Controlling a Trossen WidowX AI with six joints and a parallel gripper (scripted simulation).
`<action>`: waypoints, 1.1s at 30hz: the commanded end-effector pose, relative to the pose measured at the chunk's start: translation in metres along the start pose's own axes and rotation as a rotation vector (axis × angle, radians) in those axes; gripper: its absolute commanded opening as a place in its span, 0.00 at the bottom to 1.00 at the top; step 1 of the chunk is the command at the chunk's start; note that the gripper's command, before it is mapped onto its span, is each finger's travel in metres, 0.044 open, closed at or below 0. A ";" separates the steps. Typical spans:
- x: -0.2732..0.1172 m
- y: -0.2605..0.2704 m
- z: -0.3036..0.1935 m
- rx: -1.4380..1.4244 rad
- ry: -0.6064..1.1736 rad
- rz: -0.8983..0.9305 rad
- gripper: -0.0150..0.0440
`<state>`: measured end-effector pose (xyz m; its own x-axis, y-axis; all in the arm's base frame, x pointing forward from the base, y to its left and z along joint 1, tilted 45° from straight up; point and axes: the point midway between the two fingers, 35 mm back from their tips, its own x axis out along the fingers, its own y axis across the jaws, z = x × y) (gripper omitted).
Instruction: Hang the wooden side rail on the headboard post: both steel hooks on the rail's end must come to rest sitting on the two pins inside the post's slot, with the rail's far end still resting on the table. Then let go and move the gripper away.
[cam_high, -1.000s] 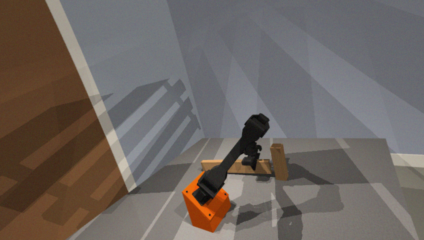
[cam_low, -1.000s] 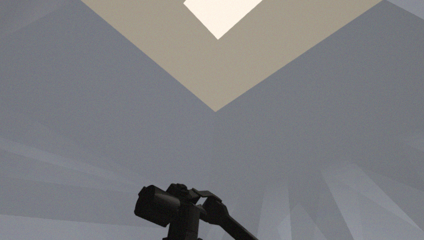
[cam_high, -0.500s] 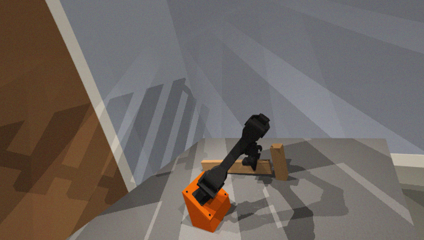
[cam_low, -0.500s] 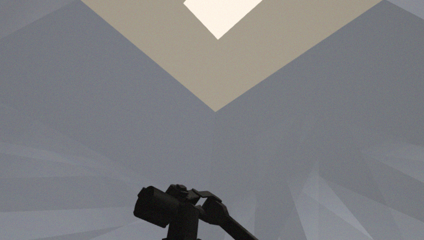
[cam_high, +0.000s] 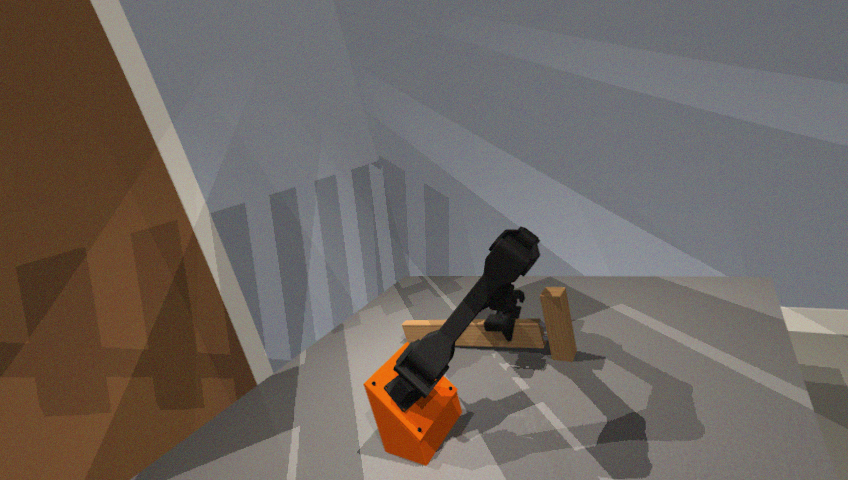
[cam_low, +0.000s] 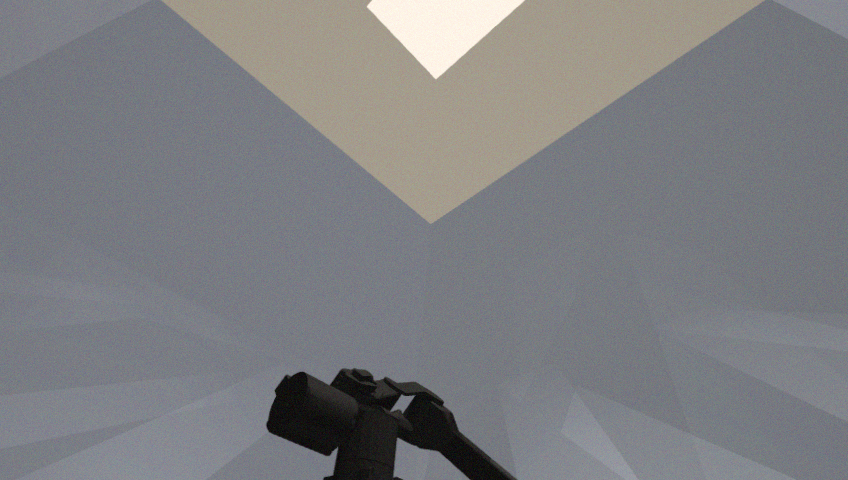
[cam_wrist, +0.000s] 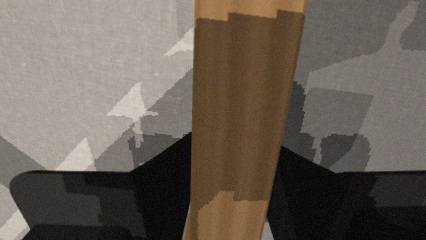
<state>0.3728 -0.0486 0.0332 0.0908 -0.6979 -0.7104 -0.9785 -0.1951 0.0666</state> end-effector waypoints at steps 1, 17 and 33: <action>-0.005 -0.003 -0.003 -0.006 0.008 -0.010 0.25; -0.004 -0.003 -0.005 -0.006 0.008 -0.010 0.25; -0.005 -0.001 -0.006 -0.007 0.008 -0.010 0.25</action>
<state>0.3735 -0.0507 0.0364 0.0905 -0.6983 -0.7101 -0.9782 -0.1962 0.0682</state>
